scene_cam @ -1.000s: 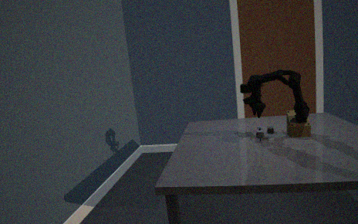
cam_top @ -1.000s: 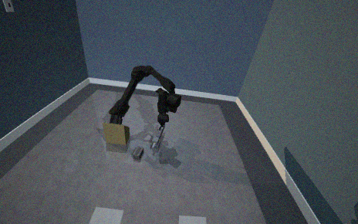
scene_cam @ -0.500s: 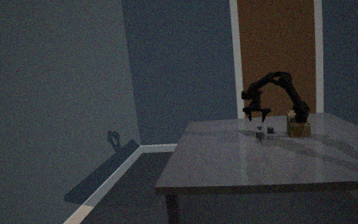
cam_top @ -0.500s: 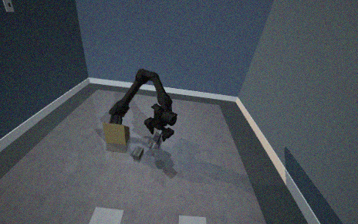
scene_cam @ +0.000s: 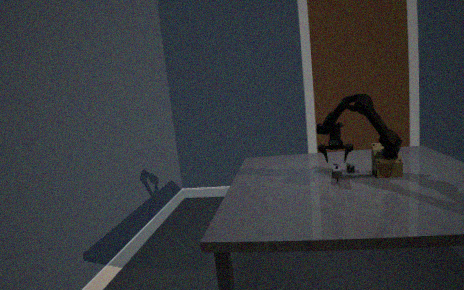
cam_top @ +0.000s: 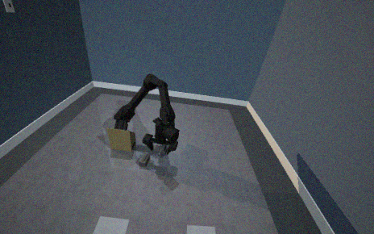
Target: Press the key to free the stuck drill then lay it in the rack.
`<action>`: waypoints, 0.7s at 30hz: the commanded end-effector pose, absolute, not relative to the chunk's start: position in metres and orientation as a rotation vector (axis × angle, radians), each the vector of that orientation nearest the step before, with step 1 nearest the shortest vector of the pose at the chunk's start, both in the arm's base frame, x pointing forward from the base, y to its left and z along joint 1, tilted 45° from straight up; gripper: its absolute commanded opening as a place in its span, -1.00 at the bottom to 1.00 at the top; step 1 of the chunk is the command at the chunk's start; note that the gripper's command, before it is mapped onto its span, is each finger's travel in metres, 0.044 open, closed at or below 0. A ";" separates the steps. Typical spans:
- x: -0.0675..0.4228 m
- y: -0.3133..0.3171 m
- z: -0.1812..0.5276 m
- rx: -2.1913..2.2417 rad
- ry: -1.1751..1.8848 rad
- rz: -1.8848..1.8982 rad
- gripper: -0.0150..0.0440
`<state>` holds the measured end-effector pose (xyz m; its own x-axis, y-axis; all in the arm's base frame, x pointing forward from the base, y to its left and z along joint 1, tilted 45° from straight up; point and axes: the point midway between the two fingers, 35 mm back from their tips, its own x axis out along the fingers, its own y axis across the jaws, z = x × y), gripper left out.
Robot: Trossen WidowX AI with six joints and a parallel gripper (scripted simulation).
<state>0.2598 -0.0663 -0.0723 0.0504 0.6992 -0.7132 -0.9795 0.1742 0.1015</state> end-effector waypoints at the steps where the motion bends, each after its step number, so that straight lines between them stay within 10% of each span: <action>1: 0.257 -0.066 -0.074 -0.485 0.730 1.363 1.00; 21: 0.261 -0.045 -0.087 -0.485 0.731 1.363 1.00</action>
